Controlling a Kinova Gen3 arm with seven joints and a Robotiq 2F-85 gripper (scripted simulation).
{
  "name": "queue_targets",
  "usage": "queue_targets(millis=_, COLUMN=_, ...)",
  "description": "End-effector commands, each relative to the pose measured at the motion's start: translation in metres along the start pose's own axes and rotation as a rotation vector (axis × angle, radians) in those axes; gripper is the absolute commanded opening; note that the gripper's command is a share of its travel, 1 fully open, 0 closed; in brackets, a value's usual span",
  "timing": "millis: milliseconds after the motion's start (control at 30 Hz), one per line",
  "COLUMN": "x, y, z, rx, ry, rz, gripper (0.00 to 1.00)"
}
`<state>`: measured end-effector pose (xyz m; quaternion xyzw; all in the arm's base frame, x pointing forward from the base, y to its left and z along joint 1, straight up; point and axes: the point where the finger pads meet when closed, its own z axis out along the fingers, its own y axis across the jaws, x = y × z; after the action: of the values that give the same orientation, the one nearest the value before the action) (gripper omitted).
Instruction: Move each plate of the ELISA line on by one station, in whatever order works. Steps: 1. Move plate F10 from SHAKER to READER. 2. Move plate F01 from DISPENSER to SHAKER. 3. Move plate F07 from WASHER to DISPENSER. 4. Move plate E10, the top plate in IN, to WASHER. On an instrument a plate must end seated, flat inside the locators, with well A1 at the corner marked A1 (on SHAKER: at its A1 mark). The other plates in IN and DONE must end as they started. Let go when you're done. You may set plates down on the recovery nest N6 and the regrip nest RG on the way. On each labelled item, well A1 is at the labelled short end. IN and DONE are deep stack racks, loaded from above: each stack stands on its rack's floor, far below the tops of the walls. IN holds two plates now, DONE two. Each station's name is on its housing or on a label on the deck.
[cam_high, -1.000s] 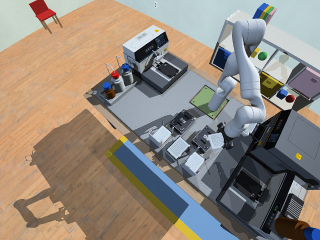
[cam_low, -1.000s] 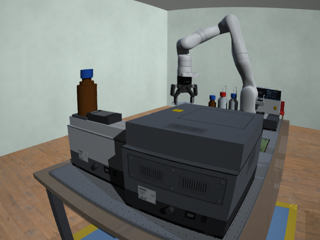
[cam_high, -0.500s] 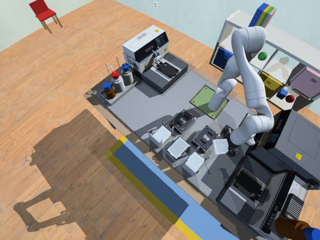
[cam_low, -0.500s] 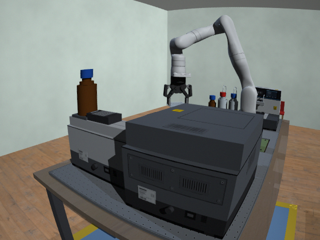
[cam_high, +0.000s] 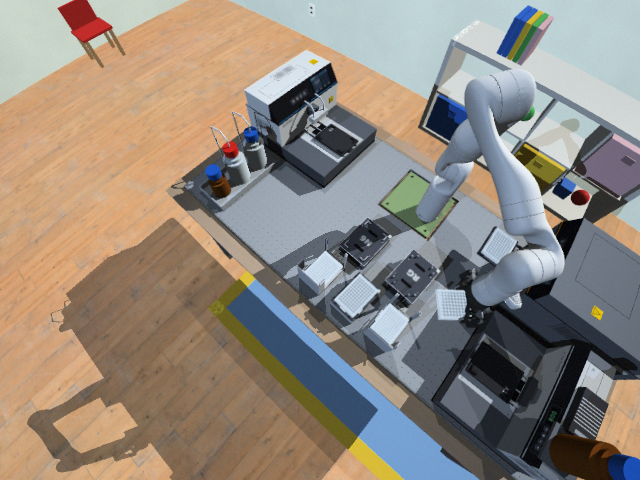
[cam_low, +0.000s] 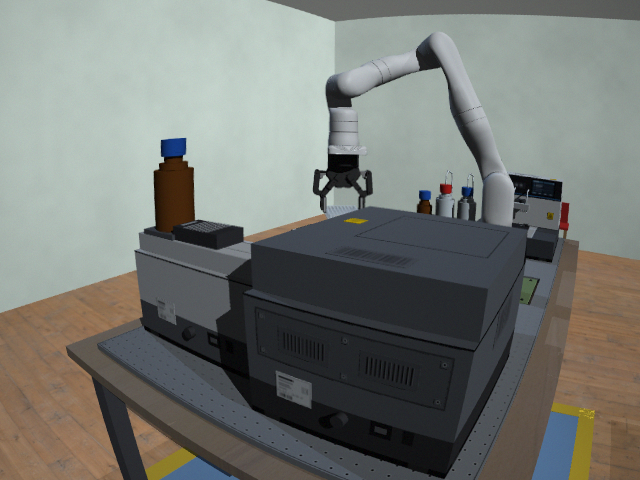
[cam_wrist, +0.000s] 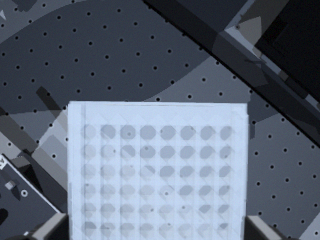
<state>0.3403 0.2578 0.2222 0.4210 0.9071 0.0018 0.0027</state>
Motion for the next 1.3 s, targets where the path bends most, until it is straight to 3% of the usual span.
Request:
queue_targets(millis=0, x=0.005, y=0.010, z=-0.001, rx=0.000, ry=-0.002, rz=0.019, gripper=0.94)
queue_targets(millis=633, x=0.024, y=0.056, z=-0.001, rx=0.000, ry=-0.002, rz=0.172, gripper=0.94)
queue_targets(millis=1267, x=0.063, y=0.098, z=-0.001, rx=-0.001, ry=-0.002, rz=0.337, gripper=0.94)
